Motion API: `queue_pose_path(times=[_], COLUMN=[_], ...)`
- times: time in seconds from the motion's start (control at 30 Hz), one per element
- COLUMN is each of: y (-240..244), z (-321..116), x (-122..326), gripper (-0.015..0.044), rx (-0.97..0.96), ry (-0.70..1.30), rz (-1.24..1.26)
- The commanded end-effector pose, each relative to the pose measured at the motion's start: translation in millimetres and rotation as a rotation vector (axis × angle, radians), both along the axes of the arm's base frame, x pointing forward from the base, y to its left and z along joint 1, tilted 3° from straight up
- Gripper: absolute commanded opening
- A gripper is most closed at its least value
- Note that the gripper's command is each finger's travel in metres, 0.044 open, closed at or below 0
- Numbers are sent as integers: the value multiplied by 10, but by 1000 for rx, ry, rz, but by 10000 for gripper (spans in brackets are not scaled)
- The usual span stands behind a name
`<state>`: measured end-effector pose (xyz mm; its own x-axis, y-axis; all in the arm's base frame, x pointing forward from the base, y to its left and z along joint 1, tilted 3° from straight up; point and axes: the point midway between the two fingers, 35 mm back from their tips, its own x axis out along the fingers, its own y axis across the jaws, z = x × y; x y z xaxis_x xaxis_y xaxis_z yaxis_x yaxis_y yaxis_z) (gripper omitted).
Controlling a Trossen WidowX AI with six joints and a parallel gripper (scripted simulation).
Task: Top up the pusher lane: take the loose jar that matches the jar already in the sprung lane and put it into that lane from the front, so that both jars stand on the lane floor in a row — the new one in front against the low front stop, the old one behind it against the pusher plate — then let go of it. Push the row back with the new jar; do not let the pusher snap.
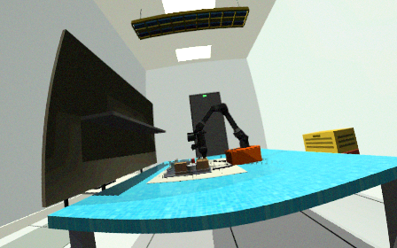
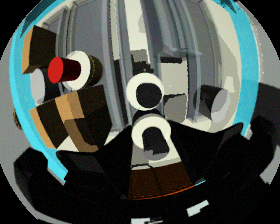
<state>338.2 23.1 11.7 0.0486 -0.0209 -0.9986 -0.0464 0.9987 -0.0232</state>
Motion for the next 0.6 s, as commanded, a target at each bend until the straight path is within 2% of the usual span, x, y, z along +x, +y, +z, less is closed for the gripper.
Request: queue_pose_path(times=[0.0,0.57], y=[16,17], z=[44,47], x=[100,123], gripper=[0,0], rx=[8,8], ry=[-32,-32], rz=[5,5])
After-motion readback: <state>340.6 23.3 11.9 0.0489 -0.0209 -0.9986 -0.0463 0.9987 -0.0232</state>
